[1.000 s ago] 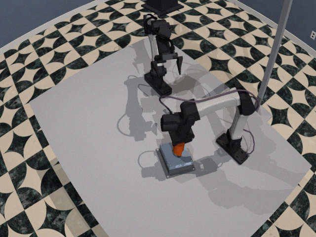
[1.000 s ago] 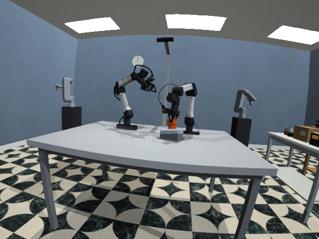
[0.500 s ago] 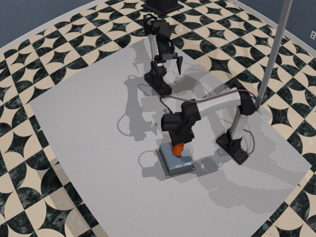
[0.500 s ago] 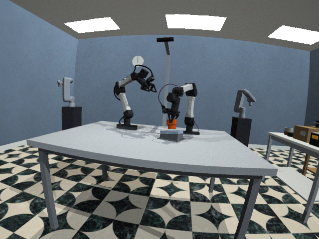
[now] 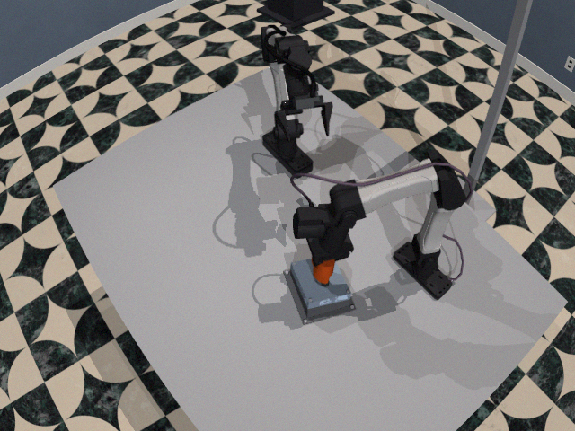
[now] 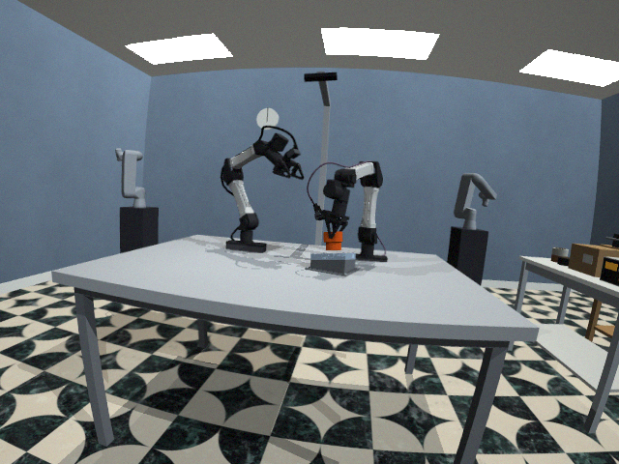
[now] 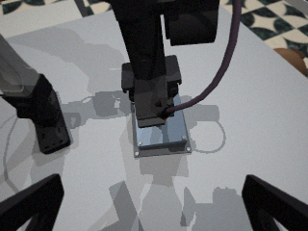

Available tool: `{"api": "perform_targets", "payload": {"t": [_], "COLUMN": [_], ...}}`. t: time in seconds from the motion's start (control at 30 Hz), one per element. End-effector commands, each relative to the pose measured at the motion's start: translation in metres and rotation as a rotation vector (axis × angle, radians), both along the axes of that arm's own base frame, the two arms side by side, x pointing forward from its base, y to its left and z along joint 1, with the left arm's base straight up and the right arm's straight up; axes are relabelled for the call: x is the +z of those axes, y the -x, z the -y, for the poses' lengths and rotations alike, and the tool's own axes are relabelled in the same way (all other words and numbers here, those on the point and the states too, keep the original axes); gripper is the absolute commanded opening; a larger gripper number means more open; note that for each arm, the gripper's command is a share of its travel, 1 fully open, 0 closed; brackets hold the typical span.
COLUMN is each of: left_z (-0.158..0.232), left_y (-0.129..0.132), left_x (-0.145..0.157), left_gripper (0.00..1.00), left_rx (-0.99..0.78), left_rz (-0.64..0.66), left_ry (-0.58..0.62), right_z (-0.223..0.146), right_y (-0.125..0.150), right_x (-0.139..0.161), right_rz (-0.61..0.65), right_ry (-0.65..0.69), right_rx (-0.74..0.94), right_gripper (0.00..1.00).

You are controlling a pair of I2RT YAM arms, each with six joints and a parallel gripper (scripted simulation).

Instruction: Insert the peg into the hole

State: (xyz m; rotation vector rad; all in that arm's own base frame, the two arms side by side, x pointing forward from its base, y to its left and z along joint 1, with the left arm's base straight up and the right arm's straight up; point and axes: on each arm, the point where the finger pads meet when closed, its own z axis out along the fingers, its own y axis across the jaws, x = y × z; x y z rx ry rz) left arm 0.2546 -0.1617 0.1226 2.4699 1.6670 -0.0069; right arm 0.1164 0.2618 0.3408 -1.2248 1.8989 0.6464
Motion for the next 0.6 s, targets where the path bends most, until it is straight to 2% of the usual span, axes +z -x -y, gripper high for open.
{"api": "perform_targets", "payload": {"t": [0.0, 0.57], "left_z": [0.004, 0.001], "left_y": [-0.007, -0.007], "left_x": [0.003, -0.009], "left_gripper": [0.4, 0.4], "left_rx": [-0.006, 0.002], "left_rz": [0.027, 0.015], "left_ry": [0.017, 0.02], "right_z": [0.002, 0.002], "right_y": [0.001, 0.001], "right_x": [0.009, 0.009], "right_rz": [0.005, 0.005], "right_ry": [-0.017, -0.017], "right_rx": [-0.008, -0.008], "right_gripper": [1.0, 1.0]}}
